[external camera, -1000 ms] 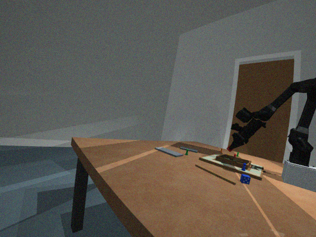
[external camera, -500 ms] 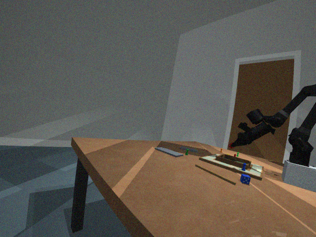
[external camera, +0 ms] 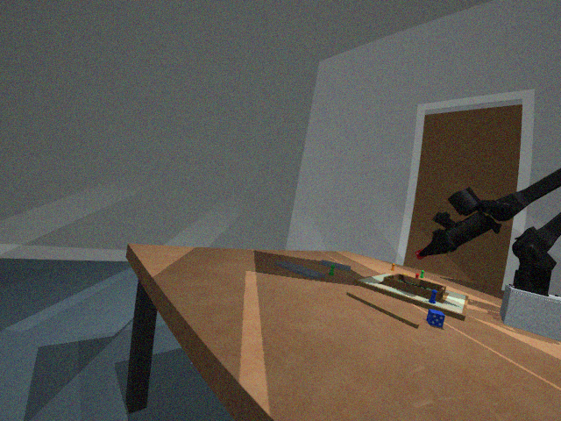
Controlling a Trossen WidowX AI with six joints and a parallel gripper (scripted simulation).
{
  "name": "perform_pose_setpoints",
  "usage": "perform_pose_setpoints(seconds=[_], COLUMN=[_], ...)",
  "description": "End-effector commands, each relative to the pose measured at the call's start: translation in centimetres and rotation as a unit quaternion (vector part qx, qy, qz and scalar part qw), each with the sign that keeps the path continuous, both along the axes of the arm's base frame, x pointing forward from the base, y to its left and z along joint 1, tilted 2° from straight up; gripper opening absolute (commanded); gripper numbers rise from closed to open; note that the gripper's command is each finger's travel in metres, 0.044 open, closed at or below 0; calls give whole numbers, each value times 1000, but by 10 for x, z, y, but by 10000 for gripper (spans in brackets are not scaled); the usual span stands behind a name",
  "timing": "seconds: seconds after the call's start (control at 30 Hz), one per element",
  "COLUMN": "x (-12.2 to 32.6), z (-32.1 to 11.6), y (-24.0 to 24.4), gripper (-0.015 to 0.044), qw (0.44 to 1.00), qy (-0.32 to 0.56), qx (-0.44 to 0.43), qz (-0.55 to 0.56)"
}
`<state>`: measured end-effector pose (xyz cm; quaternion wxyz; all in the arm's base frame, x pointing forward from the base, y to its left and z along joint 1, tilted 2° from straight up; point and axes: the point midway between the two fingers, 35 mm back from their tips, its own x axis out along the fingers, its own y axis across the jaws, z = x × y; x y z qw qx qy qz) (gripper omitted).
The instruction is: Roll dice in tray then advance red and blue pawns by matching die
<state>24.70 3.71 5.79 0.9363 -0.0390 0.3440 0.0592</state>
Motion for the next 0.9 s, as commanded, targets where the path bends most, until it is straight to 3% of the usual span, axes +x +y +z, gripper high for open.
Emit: perform_pose_setpoints(seconds=[0.0, 0.13, 0.43, 0.57, 0.7, 0.87], x=[0, 0, 1, 0, -1, 6], z=[0, 0, 2, 38, 40, 31], y=[0, 0, 0, 1, 1, 2], gripper=[0, 0, 236, 341, 440, 440], qw=[1000, 1000, 1000, 1000, 1000, 993], qy=[0, 0, 0, 0, 4, 113], qx=[0, 0, 0, -1, -2, -18], qz=[0, 0, 0, 1, 1, -1])
